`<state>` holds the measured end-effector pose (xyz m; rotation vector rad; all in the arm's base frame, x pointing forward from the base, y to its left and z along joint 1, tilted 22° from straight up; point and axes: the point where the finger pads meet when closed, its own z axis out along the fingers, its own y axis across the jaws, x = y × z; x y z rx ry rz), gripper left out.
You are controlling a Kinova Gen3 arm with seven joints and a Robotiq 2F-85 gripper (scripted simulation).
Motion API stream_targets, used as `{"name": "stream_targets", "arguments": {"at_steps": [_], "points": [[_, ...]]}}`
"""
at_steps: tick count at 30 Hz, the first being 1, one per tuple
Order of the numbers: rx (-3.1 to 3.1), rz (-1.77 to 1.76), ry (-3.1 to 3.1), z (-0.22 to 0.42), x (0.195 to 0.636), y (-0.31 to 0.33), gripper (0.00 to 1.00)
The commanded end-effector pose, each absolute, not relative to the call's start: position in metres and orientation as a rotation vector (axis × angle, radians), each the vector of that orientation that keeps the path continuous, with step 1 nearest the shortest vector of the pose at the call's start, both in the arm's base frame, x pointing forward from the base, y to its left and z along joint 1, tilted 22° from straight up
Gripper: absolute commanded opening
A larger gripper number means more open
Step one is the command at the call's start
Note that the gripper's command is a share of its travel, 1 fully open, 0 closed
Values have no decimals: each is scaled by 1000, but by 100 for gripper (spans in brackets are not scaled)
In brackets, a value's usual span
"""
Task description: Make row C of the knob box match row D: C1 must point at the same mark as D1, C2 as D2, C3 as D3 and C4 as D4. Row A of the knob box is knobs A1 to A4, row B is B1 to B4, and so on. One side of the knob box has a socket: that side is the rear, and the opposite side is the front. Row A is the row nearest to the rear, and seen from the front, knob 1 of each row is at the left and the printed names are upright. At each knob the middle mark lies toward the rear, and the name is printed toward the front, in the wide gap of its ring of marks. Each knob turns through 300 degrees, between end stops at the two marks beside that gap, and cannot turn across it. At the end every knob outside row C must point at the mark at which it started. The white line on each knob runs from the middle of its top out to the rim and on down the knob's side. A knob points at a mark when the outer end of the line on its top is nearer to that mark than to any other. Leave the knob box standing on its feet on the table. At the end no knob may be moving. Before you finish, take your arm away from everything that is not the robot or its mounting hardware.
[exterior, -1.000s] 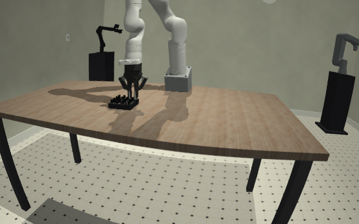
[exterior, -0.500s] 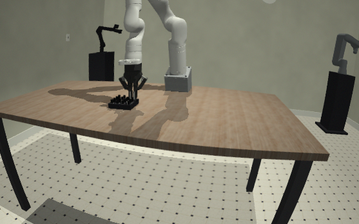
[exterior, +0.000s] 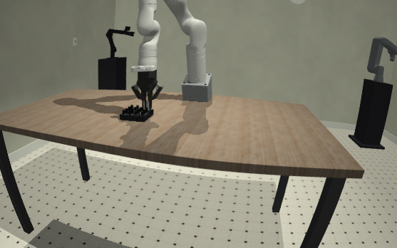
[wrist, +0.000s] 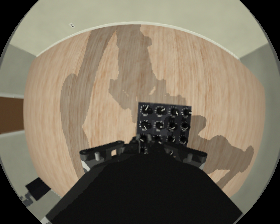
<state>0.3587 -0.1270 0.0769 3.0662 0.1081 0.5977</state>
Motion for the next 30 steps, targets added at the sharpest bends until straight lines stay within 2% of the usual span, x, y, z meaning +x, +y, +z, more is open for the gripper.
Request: {"name": "stream_targets", "arguments": {"at_steps": [1,30], "points": [[3059,599,107,77,360,-129,8],[3068,602,41,77,360,-129,8]]}}
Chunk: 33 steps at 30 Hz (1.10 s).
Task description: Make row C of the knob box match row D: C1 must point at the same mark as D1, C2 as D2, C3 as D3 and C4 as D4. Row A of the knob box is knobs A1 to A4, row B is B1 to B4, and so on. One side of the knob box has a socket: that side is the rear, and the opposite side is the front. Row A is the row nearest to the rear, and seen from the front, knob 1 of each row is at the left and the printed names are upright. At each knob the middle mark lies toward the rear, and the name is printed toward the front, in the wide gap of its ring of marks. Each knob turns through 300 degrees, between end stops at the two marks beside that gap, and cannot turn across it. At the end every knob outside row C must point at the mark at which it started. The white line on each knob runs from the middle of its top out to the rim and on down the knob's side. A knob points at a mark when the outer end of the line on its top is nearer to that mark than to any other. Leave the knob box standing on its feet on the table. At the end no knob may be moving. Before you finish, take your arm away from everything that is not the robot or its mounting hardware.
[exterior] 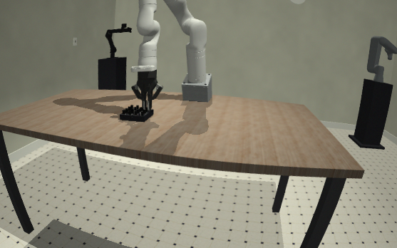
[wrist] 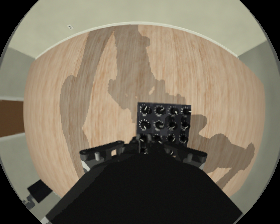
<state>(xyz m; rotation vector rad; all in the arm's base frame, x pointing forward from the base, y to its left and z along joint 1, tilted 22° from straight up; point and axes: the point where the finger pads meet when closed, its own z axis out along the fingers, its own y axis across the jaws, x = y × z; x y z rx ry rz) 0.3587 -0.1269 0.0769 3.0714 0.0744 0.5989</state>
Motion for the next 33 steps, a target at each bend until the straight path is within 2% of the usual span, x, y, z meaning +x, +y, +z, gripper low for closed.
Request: {"name": "stream_targets", "arguments": {"at_steps": [1,33], "points": [[3069,602,32,77,360,-129,8],[3095,606,-521,77,359,-129,8]]}}
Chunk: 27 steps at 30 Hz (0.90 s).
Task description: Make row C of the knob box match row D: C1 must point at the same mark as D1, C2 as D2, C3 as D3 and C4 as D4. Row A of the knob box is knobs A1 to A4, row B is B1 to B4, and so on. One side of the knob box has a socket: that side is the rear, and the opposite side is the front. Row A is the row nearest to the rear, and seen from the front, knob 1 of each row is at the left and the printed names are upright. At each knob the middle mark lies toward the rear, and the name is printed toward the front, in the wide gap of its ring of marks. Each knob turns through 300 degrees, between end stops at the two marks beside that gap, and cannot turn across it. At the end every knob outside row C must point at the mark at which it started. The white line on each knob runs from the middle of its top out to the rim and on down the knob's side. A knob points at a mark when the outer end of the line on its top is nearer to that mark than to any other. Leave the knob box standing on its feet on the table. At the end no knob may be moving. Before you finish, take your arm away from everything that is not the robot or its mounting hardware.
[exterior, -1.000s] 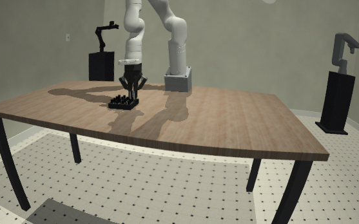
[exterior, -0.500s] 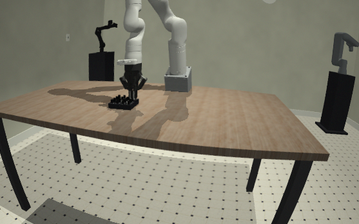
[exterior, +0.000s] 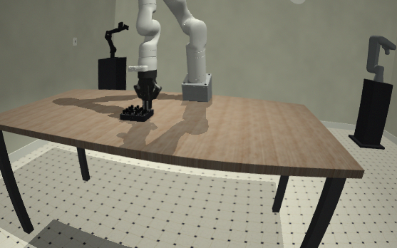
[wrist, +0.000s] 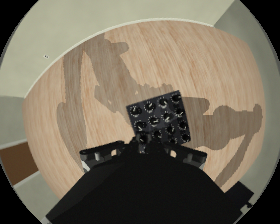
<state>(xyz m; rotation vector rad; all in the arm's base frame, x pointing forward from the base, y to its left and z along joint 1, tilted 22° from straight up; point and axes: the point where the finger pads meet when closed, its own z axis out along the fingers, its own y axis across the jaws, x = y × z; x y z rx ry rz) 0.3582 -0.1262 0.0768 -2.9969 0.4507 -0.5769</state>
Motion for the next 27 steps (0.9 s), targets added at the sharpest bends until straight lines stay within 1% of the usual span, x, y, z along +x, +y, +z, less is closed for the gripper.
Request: {"name": "stream_targets", "arguments": {"at_steps": [1,27], "points": [[-2981,-584,529,77,359,-129,8],[-2701,-533,1180,77,358,-128,8]]}}
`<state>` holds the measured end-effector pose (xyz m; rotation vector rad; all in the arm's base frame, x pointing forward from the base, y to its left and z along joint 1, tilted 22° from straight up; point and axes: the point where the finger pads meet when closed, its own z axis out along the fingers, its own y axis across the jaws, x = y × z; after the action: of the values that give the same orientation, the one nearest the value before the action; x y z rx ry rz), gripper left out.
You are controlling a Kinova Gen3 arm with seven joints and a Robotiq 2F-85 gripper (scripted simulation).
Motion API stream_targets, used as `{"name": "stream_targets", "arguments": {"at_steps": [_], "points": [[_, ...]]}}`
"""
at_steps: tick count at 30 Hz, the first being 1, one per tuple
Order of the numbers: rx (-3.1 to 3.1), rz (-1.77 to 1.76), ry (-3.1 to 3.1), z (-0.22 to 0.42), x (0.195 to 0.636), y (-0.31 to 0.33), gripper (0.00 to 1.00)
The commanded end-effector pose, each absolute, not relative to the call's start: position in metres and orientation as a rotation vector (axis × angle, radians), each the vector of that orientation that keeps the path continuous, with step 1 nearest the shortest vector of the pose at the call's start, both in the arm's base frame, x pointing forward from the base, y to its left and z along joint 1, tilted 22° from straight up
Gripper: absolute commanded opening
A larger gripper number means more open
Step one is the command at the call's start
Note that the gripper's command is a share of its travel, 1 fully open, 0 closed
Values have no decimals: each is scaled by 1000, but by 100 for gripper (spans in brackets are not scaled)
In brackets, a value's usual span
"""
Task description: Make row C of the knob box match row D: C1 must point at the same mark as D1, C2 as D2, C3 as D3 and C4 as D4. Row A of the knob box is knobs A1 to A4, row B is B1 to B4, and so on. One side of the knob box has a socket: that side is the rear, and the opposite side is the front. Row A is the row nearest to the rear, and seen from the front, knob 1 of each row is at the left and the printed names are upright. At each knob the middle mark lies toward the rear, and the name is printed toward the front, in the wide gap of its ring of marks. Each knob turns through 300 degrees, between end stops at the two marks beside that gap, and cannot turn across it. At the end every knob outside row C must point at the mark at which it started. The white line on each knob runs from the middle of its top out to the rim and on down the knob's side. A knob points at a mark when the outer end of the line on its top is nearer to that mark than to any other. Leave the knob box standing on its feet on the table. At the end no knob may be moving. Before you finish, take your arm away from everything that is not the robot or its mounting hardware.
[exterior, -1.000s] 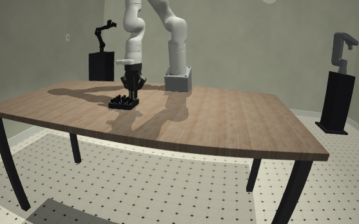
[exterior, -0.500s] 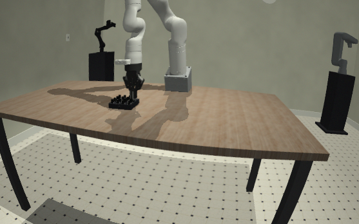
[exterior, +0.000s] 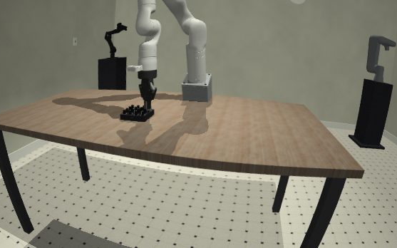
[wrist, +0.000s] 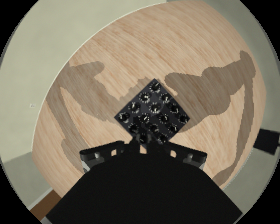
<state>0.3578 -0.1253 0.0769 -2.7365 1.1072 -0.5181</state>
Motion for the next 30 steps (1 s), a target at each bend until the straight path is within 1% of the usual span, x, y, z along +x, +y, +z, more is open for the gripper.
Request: {"name": "stream_targets", "arguments": {"at_steps": [1,30], "points": [[-2686,-530,1206,77,358,-128,8],[-2299,-456,1736,77,358,-128,8]]}}
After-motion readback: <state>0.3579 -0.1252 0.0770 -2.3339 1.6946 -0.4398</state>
